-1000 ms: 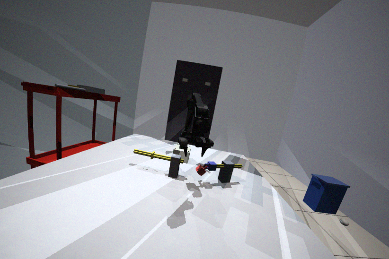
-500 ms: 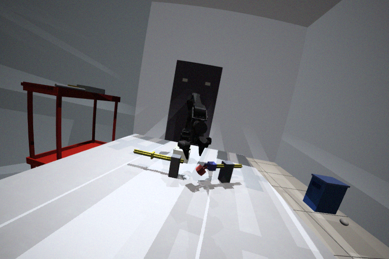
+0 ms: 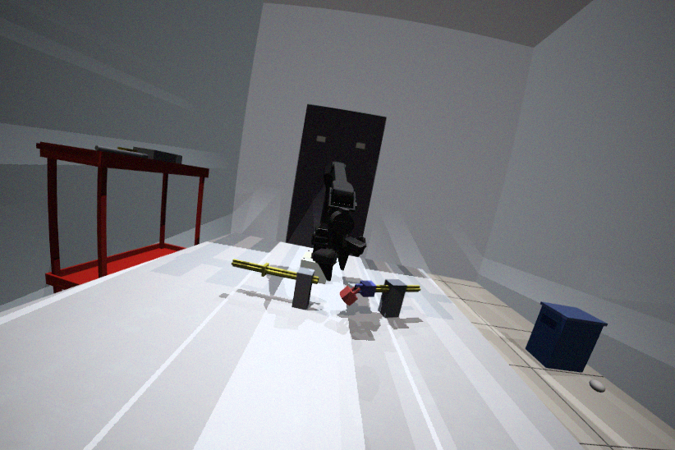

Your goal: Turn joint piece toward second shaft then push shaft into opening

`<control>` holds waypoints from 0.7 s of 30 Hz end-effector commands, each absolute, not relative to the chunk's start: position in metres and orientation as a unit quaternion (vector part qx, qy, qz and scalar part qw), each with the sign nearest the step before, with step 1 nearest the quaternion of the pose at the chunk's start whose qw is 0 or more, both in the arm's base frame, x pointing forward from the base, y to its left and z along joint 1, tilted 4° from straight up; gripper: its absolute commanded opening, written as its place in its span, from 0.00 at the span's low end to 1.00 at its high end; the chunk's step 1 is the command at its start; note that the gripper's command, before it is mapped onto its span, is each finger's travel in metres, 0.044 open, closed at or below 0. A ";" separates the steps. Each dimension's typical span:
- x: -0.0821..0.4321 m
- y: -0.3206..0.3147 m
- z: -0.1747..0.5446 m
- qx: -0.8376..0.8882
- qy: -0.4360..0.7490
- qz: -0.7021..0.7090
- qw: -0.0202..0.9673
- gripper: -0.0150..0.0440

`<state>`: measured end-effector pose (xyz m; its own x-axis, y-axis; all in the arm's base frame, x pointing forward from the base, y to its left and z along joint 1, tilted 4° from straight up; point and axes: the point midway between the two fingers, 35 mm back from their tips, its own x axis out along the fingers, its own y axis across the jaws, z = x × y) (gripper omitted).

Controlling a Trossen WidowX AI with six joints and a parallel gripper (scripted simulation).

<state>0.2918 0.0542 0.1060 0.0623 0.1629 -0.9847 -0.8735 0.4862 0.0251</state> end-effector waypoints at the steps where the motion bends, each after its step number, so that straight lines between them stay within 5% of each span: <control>1: 0.292 0.053 0.104 -0.350 0.531 0.434 0.638 1.00; 21: 0.294 0.050 0.099 -0.488 0.374 0.577 0.538 1.00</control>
